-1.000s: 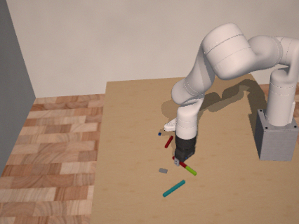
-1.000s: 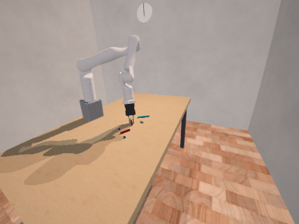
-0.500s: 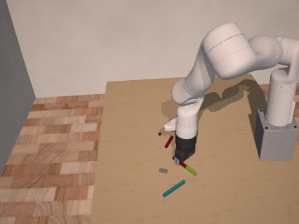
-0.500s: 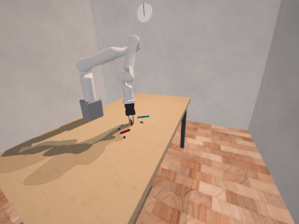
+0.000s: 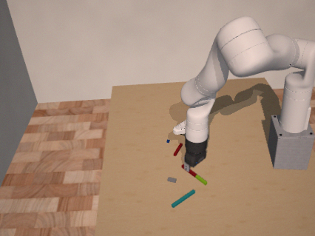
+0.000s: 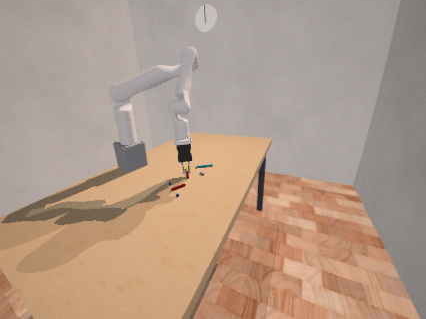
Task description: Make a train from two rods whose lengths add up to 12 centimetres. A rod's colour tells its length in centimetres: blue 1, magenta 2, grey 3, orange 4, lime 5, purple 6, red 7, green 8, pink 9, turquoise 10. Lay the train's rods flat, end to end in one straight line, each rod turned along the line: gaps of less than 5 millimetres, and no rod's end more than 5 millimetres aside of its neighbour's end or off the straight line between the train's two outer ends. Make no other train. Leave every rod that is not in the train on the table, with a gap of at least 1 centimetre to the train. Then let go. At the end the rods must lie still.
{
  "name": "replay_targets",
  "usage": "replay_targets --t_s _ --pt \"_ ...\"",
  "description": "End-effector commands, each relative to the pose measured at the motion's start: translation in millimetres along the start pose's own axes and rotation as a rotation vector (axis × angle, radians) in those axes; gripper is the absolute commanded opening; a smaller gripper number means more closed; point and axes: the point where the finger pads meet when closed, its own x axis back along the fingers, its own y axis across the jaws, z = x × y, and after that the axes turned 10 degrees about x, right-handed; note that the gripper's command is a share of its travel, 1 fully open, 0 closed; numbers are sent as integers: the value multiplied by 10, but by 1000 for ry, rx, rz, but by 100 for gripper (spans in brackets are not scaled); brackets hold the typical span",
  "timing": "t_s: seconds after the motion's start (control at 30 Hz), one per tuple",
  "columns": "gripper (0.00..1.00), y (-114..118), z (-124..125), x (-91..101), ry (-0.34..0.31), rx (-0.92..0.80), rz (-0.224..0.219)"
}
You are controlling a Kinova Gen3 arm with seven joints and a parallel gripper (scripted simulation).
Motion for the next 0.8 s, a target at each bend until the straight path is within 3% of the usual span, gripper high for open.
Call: replay_targets --t_s 0.0,0.77 --pt "54 -41 0 69 1 1 10" --pt "54 -37 0 481 2 1 10"
